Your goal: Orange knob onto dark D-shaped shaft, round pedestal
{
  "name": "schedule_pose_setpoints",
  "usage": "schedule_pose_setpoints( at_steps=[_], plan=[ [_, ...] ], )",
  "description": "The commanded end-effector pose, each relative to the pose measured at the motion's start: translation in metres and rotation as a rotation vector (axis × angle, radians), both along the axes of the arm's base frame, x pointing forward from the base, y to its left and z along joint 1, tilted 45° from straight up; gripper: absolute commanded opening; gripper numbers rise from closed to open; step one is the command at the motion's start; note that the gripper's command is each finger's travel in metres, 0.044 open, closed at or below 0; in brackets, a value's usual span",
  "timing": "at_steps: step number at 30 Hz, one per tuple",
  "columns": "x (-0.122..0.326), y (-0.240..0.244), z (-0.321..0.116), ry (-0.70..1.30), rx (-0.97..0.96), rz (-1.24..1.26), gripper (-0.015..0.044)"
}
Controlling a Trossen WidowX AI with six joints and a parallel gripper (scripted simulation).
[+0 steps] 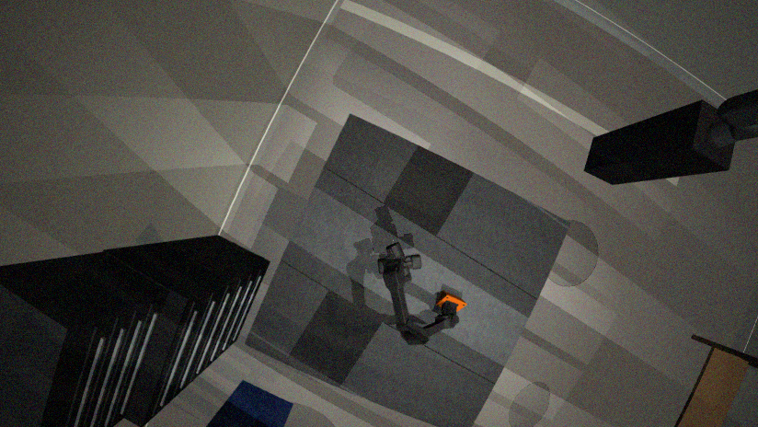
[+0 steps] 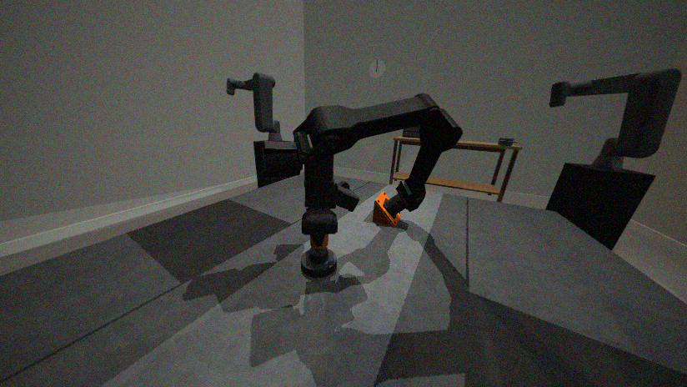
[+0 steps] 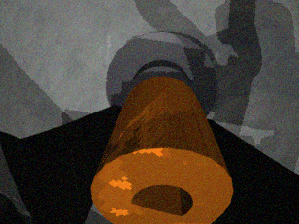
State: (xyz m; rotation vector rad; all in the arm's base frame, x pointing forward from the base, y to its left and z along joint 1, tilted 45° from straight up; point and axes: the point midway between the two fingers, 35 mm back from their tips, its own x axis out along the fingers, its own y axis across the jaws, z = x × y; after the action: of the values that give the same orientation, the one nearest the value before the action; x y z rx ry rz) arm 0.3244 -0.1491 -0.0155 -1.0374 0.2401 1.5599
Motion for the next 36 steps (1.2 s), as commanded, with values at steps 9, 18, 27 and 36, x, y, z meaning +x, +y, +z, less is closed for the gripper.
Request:
schedule_pose_setpoints(
  at_steps=[9, 18, 27, 36],
  plan=[
    [0.0011, -0.0036, 0.0032, 0.306, 0.036, -0.325, 0.0],
    [0.0, -0.0024, 0.0, 0.742, 0.091, -0.776, 0.0],
    [-0.0017, -0.0014, -0.0029, 1.169, 0.144, -1.217, 0.0],
    [-0.0002, -0.0033, -0.0001, 1.559, 0.193, -1.62, 0.0]
  ],
)
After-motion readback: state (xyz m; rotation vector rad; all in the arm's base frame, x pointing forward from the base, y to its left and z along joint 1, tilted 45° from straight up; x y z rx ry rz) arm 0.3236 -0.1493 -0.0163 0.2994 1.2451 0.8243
